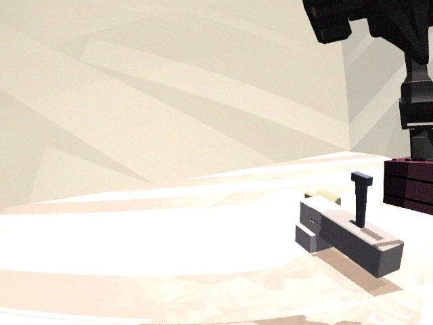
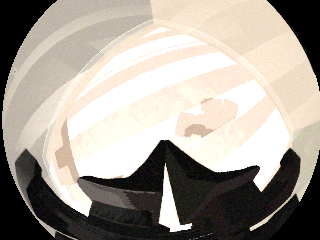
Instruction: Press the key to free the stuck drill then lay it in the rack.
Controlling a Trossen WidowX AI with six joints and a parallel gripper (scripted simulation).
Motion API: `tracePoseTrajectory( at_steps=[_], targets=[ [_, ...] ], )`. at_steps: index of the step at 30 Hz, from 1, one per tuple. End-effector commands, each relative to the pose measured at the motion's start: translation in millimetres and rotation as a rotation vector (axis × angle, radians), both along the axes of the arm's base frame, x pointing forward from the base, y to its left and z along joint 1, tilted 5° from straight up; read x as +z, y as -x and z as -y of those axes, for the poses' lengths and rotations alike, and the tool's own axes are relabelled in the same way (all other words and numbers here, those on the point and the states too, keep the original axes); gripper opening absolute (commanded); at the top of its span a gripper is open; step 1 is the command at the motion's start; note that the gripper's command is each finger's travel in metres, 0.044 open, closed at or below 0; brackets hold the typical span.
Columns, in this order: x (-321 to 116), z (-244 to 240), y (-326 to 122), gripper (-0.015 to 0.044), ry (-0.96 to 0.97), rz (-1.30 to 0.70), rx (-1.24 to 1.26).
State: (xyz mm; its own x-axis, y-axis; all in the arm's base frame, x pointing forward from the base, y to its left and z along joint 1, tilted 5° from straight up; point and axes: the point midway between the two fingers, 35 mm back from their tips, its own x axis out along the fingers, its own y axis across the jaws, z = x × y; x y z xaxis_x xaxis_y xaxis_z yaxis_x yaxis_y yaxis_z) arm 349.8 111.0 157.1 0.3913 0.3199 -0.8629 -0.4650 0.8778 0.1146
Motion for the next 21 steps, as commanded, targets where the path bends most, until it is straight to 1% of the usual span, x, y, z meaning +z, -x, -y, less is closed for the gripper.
tracePoseTrajectory(
  at_steps=[1,4,6,15,21],
  targets=[
    [-59,51,13,0.0000,0.091,-0.340,-0.476],
    [-84,78,28,0.0000,0.176,-0.487,-0.731],
    [-91,86,33,0.0000,0.208,-0.527,-0.811],
    [-91,86,34,0.0000,0.211,-0.530,-0.818],
    [-99,86,34,0.0000,0.210,-0.530,-0.817]
  ],
)
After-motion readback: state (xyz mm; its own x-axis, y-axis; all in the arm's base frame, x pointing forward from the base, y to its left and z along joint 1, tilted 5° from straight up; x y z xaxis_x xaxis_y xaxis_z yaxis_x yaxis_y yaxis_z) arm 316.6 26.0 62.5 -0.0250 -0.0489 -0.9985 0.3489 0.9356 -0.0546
